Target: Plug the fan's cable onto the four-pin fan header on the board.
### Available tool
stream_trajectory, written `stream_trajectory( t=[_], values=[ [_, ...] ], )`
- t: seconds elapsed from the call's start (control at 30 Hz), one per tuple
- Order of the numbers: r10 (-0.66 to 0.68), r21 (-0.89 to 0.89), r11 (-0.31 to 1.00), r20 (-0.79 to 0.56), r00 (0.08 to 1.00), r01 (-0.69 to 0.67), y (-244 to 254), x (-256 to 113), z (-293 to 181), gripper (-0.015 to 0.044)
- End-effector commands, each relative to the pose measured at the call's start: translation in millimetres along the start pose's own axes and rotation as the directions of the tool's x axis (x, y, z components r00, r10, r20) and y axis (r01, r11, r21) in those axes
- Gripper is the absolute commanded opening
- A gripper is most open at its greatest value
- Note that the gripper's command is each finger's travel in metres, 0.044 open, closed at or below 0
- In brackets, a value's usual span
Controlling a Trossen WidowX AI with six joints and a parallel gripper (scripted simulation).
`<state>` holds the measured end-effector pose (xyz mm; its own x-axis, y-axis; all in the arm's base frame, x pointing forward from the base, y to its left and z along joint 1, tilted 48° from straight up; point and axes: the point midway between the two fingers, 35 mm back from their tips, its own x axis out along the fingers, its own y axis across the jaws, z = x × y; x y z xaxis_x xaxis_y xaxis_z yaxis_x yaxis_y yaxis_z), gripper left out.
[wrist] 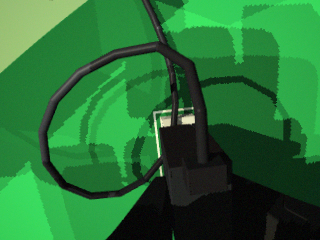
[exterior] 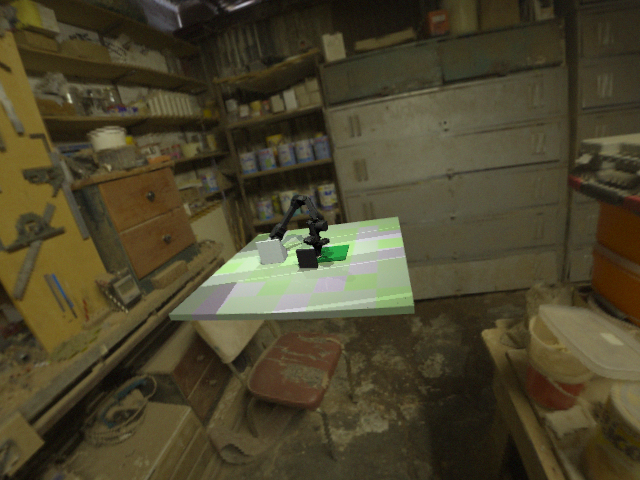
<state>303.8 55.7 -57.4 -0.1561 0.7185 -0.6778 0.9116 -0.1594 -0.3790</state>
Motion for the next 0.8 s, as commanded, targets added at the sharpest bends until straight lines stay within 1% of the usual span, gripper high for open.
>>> stream_trajectory(
  t=[0.0,0.5,0.77],
  values=[
    [-0.002,0.007,1.0,-0.004,1.0,0.002,-1.0,3.5,0.3,0.0],
    [-0.002,0.007,1.0,-0.004,1.0,0.002,-1.1,12.9,0.2,0.0],
    [0.0,0.001,1.0,-0.001,1.0,0.0,-0.2,9.6,0.0,0.021]
  ],
)
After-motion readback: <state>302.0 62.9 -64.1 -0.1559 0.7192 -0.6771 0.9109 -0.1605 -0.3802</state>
